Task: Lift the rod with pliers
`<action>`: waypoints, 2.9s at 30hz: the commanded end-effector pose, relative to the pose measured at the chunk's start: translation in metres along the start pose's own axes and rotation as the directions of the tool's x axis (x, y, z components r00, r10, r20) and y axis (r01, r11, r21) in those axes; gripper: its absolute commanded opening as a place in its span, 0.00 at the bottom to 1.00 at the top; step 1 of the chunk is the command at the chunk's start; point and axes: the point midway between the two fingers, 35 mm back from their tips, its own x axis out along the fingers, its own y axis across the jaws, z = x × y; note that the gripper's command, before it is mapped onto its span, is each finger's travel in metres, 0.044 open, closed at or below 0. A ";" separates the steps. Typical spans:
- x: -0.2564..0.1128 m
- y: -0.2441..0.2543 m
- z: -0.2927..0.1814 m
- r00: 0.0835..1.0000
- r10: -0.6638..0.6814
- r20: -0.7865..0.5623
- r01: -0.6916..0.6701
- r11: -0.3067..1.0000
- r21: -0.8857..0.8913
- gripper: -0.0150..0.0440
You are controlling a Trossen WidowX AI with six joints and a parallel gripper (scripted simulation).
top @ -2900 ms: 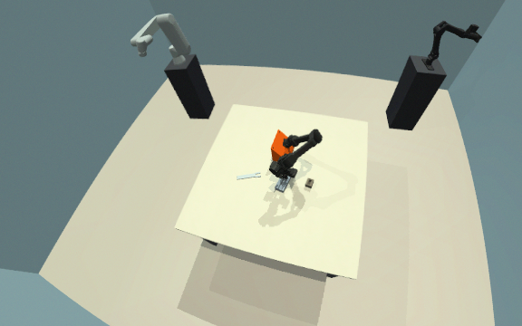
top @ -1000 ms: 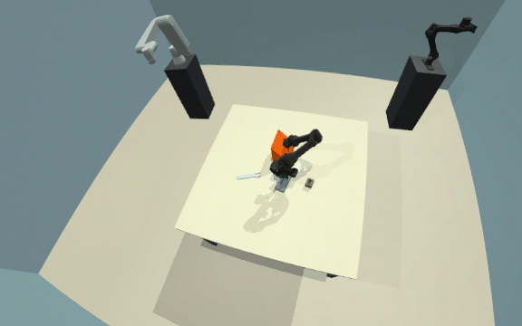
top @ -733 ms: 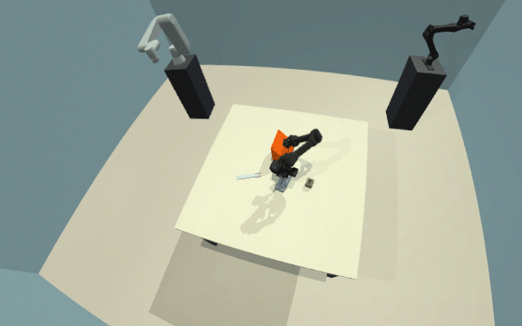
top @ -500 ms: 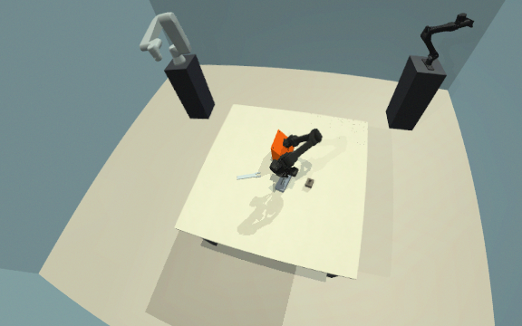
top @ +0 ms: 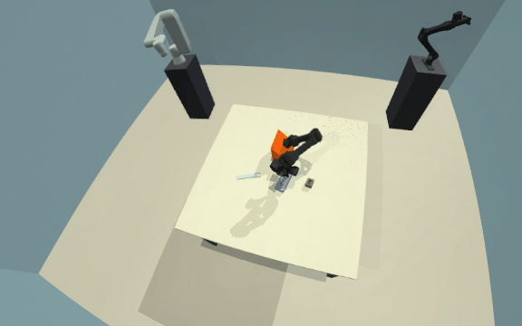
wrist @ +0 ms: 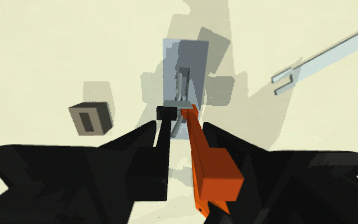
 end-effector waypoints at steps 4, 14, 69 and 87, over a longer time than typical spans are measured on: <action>-0.010 0.001 0.004 0.999 -0.002 0.037 0.002 1.000 -0.006 0.42; -0.022 0.001 0.010 0.994 -0.002 0.107 0.002 1.000 -0.002 0.42; -0.092 0.003 0.030 0.902 -0.004 0.432 0.003 1.000 0.003 0.42; -0.092 0.003 0.030 0.902 -0.004 0.432 0.003 1.000 0.003 0.42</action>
